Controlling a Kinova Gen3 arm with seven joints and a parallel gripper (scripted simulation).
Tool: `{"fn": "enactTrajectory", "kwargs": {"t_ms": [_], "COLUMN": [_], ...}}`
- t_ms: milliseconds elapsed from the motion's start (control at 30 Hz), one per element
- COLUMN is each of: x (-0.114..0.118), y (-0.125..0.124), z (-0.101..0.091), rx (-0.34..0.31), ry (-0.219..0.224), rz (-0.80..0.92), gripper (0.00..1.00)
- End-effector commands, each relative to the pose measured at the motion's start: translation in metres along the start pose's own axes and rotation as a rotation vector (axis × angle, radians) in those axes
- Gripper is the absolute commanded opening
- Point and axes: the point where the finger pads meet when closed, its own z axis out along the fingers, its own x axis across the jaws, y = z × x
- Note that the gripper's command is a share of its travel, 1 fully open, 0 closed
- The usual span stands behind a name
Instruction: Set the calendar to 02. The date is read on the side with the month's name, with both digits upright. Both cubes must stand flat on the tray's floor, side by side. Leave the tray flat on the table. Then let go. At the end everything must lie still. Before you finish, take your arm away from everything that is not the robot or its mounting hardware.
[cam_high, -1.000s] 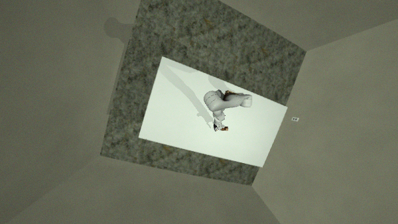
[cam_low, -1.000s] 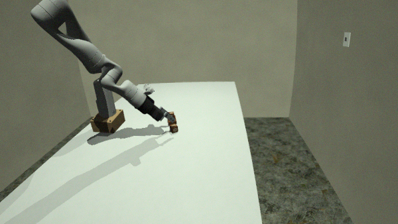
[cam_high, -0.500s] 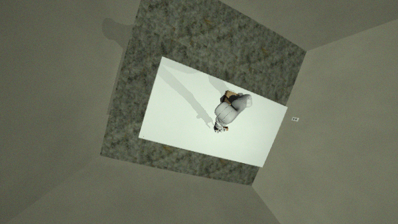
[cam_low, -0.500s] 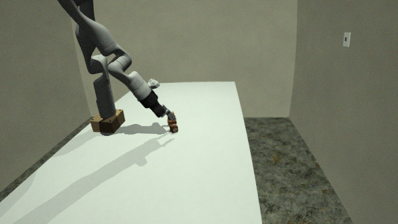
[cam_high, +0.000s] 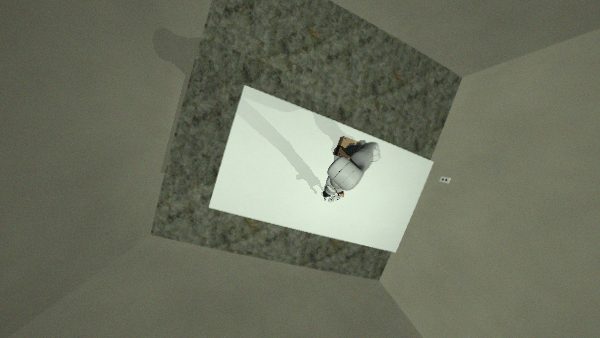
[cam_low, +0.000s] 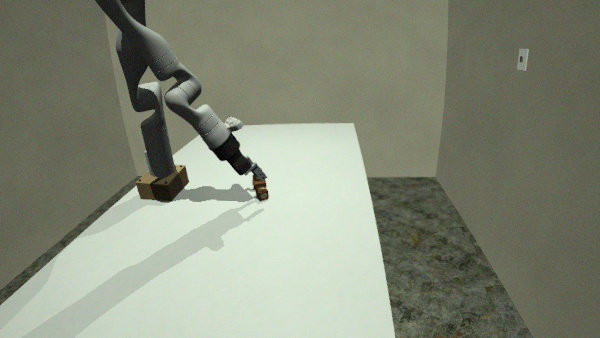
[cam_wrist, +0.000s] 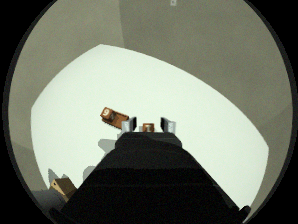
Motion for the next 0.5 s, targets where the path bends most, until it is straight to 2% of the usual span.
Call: {"fn": "enactTrajectory", "kwargs": {"t_ms": [0,467], "x": [-0.0008,-0.0060], "y": [-0.0004,0.0093], "z": [0.0007,0.0075], "rx": [-0.006,-0.089], "ry": [-0.002,-0.023], "rz": [-0.005,-0.009], "gripper": [1.00,1.00]}}
